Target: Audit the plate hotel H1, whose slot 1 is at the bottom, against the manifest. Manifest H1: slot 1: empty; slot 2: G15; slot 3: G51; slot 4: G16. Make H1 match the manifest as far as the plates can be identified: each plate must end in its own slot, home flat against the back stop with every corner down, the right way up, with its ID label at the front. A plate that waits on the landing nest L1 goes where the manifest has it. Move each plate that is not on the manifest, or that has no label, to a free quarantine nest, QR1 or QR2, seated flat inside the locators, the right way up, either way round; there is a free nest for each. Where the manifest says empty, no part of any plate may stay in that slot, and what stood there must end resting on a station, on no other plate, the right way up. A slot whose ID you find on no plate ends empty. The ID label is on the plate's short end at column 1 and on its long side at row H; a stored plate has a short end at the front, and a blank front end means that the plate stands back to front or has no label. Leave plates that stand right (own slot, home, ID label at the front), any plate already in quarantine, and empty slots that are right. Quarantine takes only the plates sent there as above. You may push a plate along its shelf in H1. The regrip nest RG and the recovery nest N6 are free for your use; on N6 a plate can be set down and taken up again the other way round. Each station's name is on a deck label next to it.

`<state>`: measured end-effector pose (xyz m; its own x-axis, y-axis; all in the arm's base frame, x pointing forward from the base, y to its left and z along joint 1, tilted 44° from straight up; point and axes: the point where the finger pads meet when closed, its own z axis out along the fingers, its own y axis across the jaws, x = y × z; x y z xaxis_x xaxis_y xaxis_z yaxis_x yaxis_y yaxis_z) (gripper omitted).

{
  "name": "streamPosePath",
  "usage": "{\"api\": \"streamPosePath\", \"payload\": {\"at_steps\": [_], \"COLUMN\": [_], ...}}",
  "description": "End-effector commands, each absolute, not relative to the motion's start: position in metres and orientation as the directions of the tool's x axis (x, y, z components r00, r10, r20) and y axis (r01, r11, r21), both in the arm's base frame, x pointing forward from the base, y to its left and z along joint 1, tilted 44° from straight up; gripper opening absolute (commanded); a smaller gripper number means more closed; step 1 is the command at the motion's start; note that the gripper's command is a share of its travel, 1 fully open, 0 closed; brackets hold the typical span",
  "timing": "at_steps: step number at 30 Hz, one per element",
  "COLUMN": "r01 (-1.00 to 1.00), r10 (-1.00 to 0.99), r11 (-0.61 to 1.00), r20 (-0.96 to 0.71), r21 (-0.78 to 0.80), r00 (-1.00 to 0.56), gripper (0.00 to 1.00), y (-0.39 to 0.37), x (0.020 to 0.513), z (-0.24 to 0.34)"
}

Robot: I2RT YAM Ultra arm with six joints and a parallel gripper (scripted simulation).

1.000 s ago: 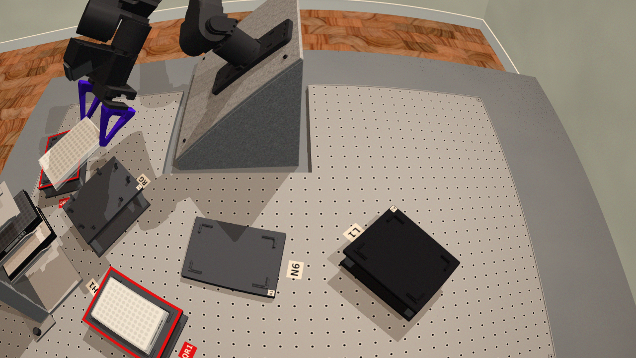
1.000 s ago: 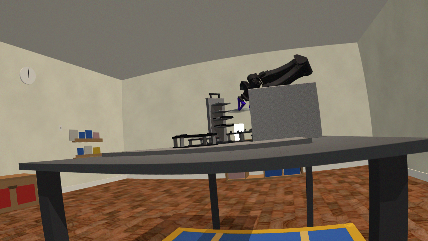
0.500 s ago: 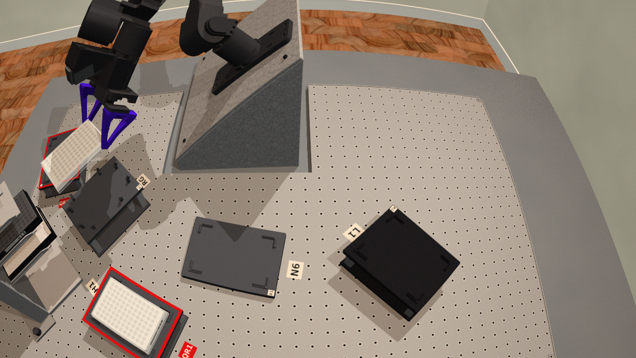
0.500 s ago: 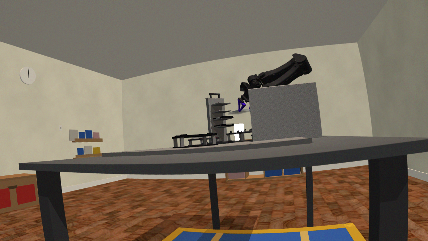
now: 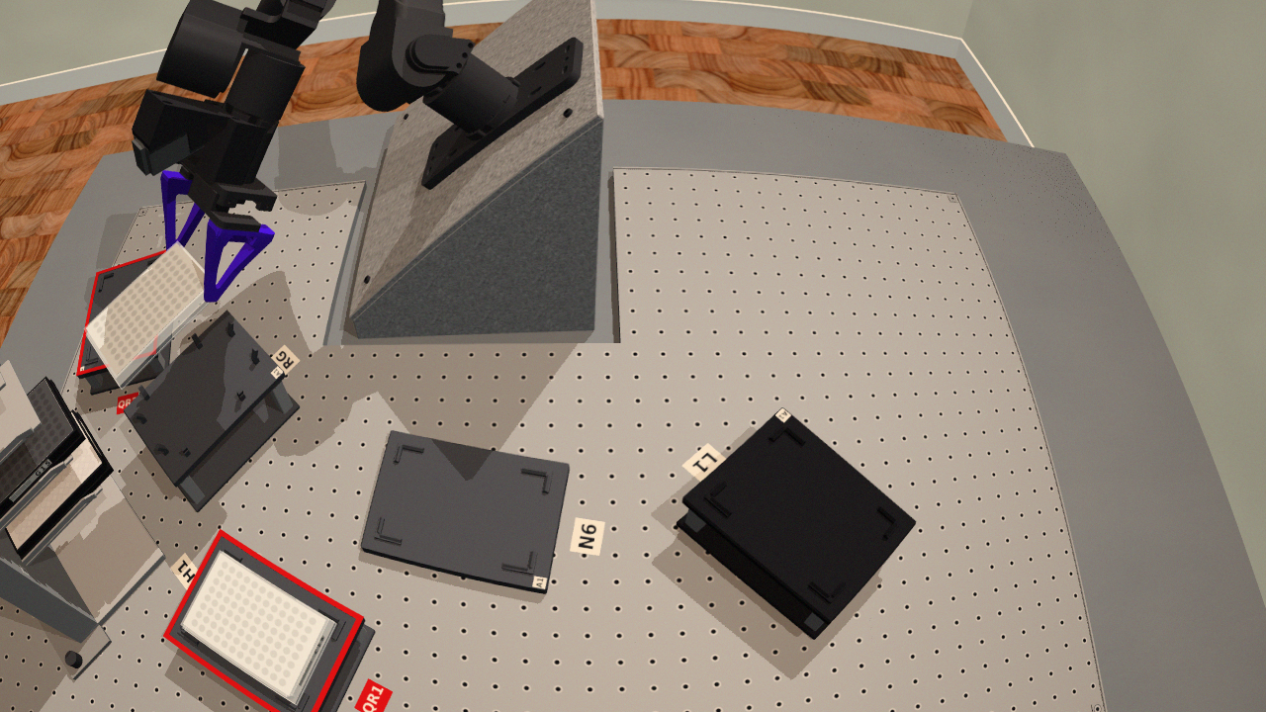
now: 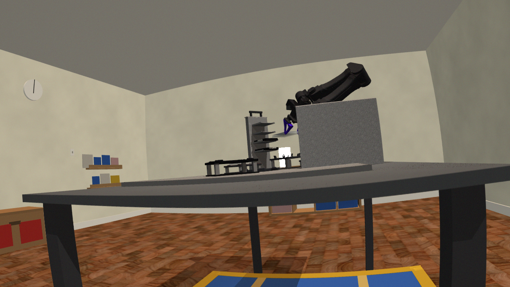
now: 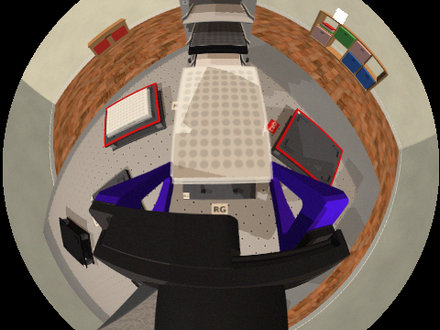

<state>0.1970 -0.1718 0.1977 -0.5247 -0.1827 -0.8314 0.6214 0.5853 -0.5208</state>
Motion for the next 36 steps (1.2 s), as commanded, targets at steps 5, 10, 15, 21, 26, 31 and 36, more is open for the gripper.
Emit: {"api": "streamPosePath", "payload": {"at_steps": [5,10,15,21,26,31,36], "r01": [0.617,0.617,0.617,0.617,0.617,0.616,0.616], "r10": [-0.196,-0.196,-0.196,-0.196,-0.196,-0.196,-0.197], "r11": [0.596,0.596,0.596,0.596,0.596,0.596,0.596], "r20": [-0.838,-0.838,-0.838,-0.838,-0.838,-0.838,-0.838], "r21": [-0.514,-0.515,-0.515,-0.515,-0.515,-0.515,-0.515], "r00": [-0.51,-0.51,-0.51,-0.51,-0.51,-0.51,-0.51], "gripper": [0.86,0.86,0.86,0.86,0.86,0.86,0.86], "y": [-0.171,-0.173,-0.174,-0.176,-0.177,-0.179,-0.181], "x": [0.2,0.201,0.201,0.201,0.201,0.201,0.201], "z": [0.2,0.199,0.197,0.195,0.194,0.192,0.19]}}
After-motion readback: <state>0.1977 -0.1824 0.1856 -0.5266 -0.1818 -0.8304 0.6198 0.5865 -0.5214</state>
